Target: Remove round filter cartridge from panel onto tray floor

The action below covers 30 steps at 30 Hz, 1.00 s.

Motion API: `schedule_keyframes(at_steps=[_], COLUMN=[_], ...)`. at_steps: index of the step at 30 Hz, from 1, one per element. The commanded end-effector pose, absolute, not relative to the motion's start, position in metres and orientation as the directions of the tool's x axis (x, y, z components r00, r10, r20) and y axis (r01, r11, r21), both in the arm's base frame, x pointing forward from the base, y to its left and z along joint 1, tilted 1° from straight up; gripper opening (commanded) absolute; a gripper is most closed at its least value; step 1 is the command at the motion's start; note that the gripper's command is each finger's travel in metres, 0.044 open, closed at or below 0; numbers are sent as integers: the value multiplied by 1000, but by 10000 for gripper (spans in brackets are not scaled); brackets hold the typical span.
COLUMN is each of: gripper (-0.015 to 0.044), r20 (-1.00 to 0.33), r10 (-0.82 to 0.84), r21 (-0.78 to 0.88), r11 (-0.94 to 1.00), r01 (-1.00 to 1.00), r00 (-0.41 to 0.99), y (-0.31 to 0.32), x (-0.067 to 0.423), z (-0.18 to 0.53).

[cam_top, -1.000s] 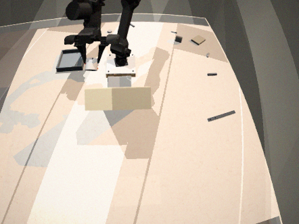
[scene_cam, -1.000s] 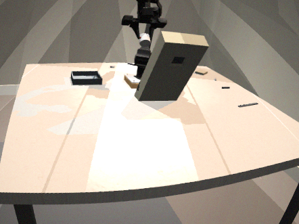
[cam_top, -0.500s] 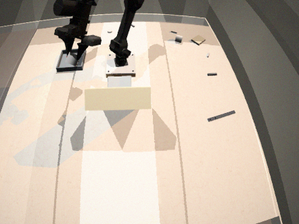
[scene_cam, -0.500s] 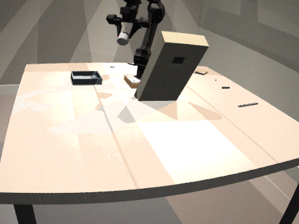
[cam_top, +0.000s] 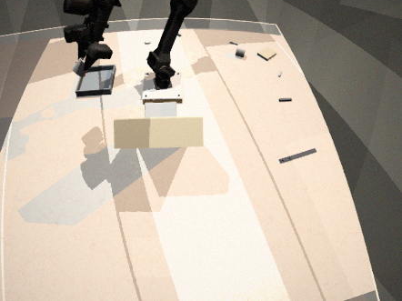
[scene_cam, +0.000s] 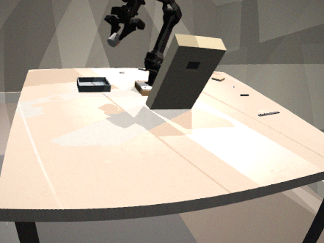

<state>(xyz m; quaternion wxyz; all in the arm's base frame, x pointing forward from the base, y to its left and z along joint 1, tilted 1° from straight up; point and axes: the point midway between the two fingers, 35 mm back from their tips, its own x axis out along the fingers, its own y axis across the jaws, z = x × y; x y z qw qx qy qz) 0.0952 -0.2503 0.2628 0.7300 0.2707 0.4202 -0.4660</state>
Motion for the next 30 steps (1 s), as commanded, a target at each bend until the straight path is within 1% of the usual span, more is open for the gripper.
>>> schedule_keyframes(at_steps=[1,4,10,20,30], gripper=[0,0,0,0,0], r20=[-866,-865,-865,-865,-864], r10=[-473,-484,-489,-502,-497], r21=[3,4,3,-1,-5], r11=[319,251,220,41,-139], r01=[948,968,976,999,990], r00=[162,129,113,20,-75], y=[-259,-263,-267,-280,-279], x=[77,65,57,10,-40], z=[260,260,254,215,174])
